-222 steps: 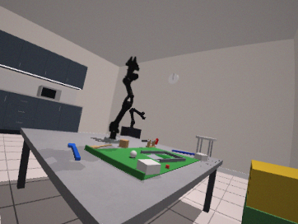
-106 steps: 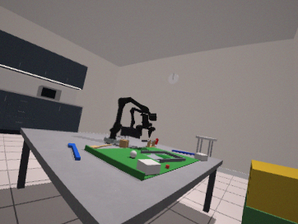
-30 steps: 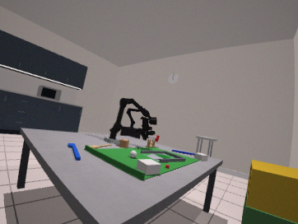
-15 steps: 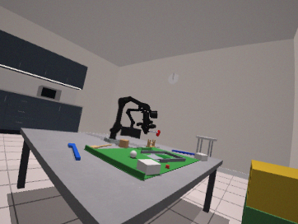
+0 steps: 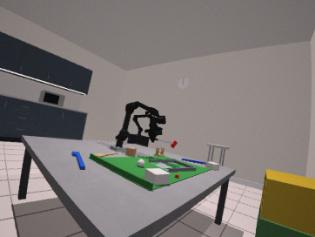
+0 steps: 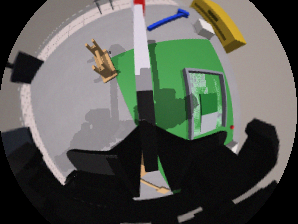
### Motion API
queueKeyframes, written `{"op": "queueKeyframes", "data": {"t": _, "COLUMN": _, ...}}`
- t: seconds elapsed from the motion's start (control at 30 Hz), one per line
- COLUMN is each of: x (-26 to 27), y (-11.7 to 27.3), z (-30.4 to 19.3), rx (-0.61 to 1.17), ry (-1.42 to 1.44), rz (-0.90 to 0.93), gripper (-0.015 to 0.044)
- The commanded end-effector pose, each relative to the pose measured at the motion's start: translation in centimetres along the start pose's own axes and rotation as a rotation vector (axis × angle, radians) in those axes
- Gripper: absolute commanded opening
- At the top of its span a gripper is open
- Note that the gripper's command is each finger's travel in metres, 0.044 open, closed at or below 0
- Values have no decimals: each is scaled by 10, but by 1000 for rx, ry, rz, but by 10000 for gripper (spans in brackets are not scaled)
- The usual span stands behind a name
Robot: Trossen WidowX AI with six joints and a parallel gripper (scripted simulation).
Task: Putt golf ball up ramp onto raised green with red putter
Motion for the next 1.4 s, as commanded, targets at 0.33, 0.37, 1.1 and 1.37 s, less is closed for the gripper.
{"op": "queueKeyframes", "data": {"t": 0.33, "x": -34, "y": 19, "z": -64, "rx": 56, "ry": -404, "rz": -56, "gripper": 0}}
{"op": "queueKeyframes", "data": {"t": 0.37, "x": -36, "y": 21, "z": -69, "rx": 60, "ry": -432, "rz": -60, "gripper": 0}}
{"op": "queueKeyframes", "data": {"t": 1.1, "x": -50, "y": 53, "z": -183, "rx": 135, "ry": -1048, "rz": -134, "gripper": 0}}
{"op": "queueKeyframes", "data": {"t": 1.37, "x": -44, "y": 64, "z": -223, "rx": 158, "ry": -1255, "rz": -156, "gripper": 0}}
Point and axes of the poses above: the point midway between the two fingers, 35 mm back from their tips, its own y axis back along the fingers, its own x axis across the jaws, z = x × y, the point moved 10 cm from there along y, back along the fingers, and after that the axes turned 7 degrees about y, right-handed, at the moved point
